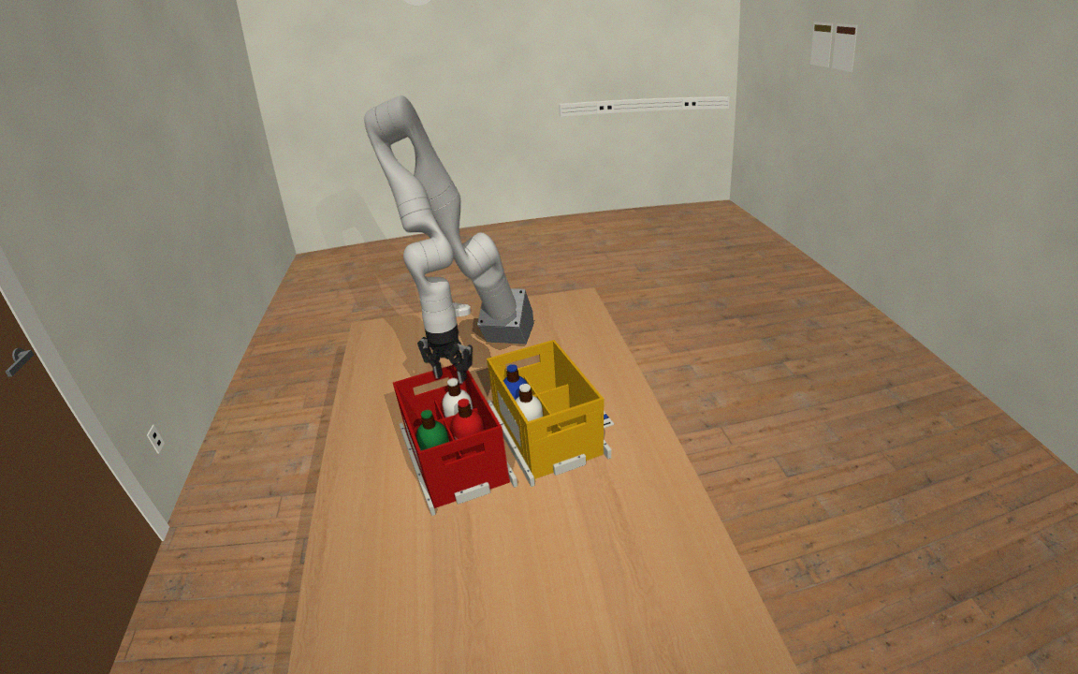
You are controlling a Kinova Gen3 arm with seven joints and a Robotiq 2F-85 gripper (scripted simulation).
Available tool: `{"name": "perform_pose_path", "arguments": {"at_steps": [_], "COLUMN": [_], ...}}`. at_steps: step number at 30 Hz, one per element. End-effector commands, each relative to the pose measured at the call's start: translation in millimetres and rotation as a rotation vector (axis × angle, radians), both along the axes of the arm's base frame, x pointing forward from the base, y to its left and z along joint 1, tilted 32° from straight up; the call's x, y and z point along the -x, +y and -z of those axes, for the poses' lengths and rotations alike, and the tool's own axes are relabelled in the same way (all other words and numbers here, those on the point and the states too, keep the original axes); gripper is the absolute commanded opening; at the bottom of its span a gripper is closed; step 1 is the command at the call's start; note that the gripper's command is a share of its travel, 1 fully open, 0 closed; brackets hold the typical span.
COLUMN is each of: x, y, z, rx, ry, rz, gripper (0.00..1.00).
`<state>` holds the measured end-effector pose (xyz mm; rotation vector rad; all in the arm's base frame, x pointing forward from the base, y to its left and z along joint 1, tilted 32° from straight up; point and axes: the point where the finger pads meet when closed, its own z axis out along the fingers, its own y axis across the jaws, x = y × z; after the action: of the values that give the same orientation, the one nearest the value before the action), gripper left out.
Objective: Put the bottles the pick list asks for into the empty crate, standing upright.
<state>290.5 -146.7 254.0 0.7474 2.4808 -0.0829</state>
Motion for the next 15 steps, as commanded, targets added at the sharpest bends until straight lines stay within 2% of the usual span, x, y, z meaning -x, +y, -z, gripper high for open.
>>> {"name": "perform_pose_path", "arguments": {"at_steps": [1,15], "x": [-2,-10], "y": [-1,-4], "z": [2.9,16.6], "rx": [0.000,0.000], "ry": [-0.001,-0.001], "rz": [0.000,0.000], "gripper": [0.67,0.67]}}
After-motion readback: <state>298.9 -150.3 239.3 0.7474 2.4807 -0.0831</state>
